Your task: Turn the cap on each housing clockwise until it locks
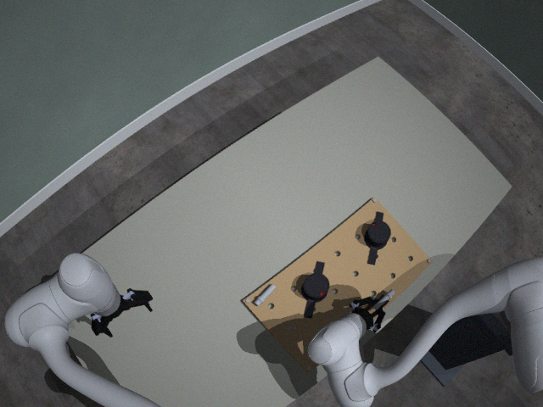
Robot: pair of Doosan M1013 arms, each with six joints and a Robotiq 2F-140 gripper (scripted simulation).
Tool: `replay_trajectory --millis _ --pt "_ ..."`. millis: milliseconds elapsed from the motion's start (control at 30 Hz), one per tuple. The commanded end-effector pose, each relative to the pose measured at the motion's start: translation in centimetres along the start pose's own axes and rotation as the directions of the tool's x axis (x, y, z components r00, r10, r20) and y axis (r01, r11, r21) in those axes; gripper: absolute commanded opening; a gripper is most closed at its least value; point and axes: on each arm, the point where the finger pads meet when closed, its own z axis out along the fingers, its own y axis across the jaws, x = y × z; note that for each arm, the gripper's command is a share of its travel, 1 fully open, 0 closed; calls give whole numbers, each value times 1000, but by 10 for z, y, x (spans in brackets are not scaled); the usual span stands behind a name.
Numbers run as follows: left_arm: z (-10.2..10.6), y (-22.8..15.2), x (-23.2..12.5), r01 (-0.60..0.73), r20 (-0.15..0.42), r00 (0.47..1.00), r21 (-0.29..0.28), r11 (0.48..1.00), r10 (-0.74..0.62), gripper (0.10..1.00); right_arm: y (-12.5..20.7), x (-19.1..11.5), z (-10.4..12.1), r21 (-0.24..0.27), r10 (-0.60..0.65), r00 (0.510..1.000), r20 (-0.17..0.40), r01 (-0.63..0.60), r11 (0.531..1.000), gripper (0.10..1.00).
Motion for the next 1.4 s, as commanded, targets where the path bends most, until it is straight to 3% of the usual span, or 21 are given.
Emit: replay_trajectory --millis 0,367,1000,1033,1167,1233,1367 --pt "-1 0 0 0 -1 1000 0 1000 0 1000 0 0 -1 0 0 1000 -1 0 1000 99" --pt "-1 0 0 0 -1 1000 0 1000 0 1000 -7 -5 4 0 0 1000 -1 0 1000 99" --pt "-1 0 0 0 -1 1000 0 1000 0 1000 -90 -59 63 -2 2 1000 -4 -2 1000 99" --pt "-1 0 0 0 -1 1000 0 1000 0 1000 -95 -59 65 7 -3 1000 -13 3 1000 99" --pt "-1 0 0 0 -1 1000 0 1000 0 1000 -121 -35 69 105 -58 988 -144 74 992 99" --pt "-1 0 0 0 -1 1000 0 1000 0 1000 -121 -35 69 105 -58 988 -144 74 992 99" --pt "-1 0 0 0 -1 1000 0 1000 0 1000 -144 -16 68 167 -83 963 -256 129 977 99"
